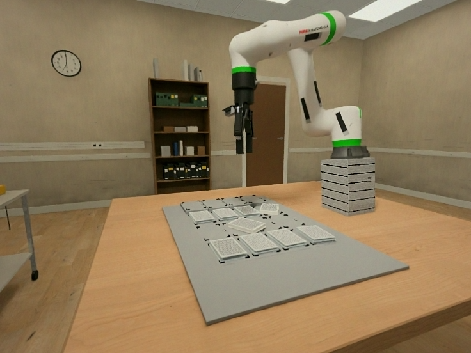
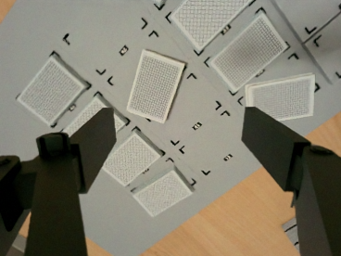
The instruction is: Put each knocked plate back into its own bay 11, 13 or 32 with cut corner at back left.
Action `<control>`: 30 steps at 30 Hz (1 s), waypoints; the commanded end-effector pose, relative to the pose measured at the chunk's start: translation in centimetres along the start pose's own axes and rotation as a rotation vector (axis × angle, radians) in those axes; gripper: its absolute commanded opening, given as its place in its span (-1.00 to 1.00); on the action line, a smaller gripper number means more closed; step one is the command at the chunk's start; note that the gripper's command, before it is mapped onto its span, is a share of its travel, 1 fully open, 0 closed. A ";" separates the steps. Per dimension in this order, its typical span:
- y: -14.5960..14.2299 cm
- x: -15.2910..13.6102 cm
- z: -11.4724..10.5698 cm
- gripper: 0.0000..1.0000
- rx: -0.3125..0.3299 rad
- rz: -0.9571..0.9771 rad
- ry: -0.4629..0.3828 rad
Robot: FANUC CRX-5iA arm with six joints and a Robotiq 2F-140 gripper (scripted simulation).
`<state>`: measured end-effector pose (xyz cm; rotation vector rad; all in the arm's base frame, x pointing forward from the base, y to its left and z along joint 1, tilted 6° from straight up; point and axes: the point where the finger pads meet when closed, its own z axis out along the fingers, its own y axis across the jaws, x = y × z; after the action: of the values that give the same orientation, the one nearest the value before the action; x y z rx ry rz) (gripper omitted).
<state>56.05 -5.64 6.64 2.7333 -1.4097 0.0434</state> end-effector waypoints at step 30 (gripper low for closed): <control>1.8 2.1 11.5 0.40 -0.014 0.499 0.026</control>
<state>55.72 -8.87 -3.69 2.3408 -1.9704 0.0807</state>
